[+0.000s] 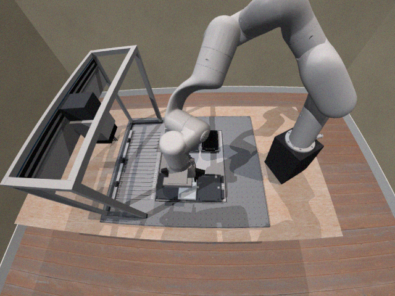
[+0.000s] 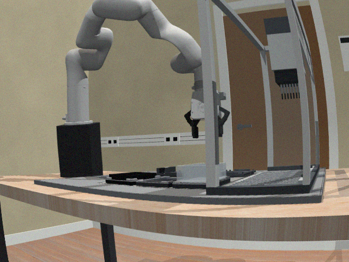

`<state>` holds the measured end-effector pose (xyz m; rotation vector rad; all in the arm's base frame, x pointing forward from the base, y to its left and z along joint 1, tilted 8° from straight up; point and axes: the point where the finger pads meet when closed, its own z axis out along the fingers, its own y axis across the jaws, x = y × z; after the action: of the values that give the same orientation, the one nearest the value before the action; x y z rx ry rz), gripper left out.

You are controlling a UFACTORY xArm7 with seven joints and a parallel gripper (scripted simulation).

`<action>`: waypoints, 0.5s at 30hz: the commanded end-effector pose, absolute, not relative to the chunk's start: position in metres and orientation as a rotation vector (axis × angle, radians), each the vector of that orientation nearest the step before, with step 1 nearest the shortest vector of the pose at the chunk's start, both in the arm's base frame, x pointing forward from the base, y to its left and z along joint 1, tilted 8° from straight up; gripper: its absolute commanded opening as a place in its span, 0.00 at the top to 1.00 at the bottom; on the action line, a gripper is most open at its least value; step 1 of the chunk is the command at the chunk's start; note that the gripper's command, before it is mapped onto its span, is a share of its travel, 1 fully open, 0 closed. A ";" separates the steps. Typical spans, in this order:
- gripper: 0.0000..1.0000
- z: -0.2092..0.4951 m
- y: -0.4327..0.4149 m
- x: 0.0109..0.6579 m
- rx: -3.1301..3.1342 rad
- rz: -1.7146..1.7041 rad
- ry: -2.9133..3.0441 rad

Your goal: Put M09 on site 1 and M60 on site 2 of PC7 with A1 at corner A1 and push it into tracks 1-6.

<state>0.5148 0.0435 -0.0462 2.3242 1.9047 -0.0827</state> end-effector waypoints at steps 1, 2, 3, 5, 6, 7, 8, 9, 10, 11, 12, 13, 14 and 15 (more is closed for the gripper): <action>0.00 -0.044 0.044 0.516 2.322 -0.077 1.904; 0.00 -0.043 0.040 0.517 2.291 -0.080 1.943; 0.00 -0.042 0.035 0.518 2.280 -0.082 1.956; 0.00 -0.039 0.025 0.520 2.280 -0.082 1.956; 0.00 -0.038 0.021 0.521 2.279 -0.082 1.956; 0.00 -0.037 0.016 0.522 2.279 -0.082 1.956; 0.00 -0.037 0.016 0.522 2.279 -0.082 1.956; 0.00 -0.037 0.016 0.522 2.279 -0.082 1.956; 0.00 -0.036 0.011 0.523 2.279 -0.082 1.956; 0.00 -0.034 0.006 0.524 2.279 -0.082 1.956; 0.00 -0.033 0.001 0.525 2.279 -0.082 1.956; 0.00 -0.032 -0.003 0.526 2.279 -0.082 1.956; 0.00 -0.031 -0.008 0.527 2.279 -0.082 1.956; 0.00 -0.029 -0.013 0.528 2.279 -0.082 1.956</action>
<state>0.5219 0.0073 -0.0366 2.2817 1.9540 -0.0867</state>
